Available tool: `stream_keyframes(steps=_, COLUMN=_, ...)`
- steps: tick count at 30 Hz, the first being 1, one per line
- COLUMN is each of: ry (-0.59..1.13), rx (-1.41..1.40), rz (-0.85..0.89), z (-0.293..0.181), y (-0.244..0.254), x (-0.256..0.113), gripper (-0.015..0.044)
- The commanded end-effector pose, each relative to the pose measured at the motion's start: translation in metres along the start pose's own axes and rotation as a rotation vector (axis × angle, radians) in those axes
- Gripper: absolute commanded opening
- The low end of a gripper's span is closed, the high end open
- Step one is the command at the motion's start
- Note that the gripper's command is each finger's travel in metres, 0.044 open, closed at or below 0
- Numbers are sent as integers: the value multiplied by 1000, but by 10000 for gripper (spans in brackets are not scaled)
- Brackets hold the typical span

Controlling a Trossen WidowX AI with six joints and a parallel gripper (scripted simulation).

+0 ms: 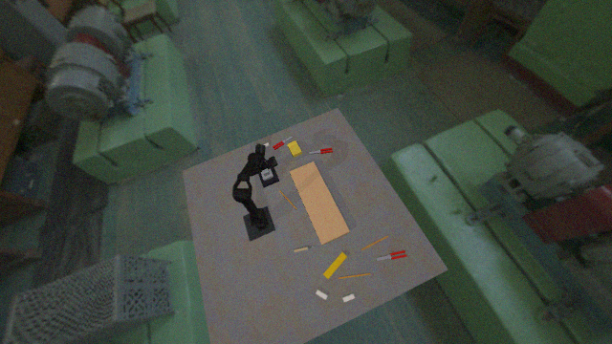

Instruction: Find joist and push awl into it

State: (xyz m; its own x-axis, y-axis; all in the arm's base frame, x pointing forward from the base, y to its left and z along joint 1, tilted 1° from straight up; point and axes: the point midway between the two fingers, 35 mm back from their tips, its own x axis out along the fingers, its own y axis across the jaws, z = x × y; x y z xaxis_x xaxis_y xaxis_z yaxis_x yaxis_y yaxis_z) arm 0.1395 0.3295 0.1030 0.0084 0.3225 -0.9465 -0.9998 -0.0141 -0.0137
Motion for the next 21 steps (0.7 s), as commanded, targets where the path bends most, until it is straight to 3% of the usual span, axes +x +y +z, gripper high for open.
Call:
stream_keyframes(steps=1, ry=-4, rx=3, rz=-5, z=-1, y=-1, x=6, gripper=0)
stream_keyframes(steps=21, ry=-3, rx=3, rz=-5, z=-10, y=0, x=32, gripper=0)
